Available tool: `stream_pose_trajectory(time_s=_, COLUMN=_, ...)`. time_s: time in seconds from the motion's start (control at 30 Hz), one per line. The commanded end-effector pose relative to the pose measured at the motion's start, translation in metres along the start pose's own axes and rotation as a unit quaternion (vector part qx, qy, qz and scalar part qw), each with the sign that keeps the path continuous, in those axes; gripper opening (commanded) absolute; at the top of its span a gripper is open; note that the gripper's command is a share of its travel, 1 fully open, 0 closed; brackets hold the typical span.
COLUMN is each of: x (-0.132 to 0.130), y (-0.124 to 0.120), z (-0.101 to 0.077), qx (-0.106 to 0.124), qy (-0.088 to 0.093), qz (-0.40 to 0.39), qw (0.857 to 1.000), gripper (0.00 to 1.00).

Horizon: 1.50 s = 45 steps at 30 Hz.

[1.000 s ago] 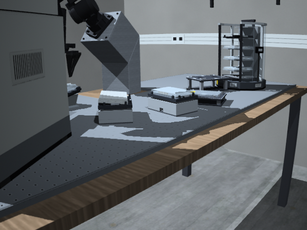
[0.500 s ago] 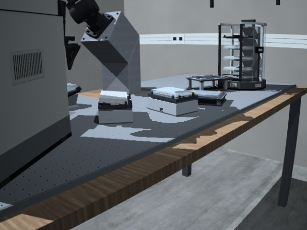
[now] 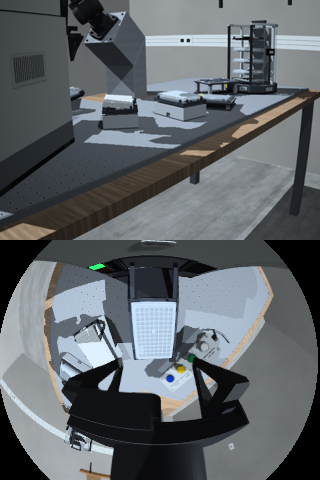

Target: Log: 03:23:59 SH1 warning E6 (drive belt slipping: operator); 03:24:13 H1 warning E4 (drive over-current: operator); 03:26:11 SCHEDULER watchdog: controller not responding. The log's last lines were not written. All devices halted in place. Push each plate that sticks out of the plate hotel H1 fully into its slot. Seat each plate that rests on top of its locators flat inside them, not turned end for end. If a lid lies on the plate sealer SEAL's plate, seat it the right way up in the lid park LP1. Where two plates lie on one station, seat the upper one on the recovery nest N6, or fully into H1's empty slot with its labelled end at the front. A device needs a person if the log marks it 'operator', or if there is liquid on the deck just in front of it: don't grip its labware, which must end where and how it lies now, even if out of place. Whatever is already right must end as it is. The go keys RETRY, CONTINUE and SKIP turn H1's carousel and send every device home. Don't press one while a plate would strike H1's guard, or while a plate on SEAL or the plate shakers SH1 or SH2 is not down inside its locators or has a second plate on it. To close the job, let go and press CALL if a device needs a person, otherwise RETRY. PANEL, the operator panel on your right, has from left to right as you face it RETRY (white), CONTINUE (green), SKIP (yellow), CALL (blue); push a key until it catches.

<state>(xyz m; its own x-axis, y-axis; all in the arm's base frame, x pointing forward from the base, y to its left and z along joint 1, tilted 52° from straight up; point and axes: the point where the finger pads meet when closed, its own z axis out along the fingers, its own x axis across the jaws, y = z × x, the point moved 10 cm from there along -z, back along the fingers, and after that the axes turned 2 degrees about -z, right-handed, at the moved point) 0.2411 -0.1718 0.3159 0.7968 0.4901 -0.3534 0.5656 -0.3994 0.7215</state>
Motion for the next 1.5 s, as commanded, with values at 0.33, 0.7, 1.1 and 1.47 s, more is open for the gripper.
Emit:
stream_pose_trajectory(time_s=0.33, x=-0.009, y=0.016, z=-0.050, qx=-0.024, qy=0.009, qz=0.023, qw=0.999, gripper=1.00)
stream_pose_trajectory(time_s=0.7, x=0.010, y=-0.004, z=-0.043, qx=0.001, qy=0.012, qz=-0.060, qw=0.998, gripper=1.00)
stream_pose_trajectory(time_s=1.1, x=0.038, y=-0.010, z=-0.045, qx=-0.015, qy=0.041, qz=-0.216, qw=0.976, gripper=1.00)
stream_pose_trajectory(time_s=1.47, x=0.066, y=-0.008, z=-0.053, qx=-0.023, qy=0.040, qz=-0.199, qw=0.979, gripper=1.00)
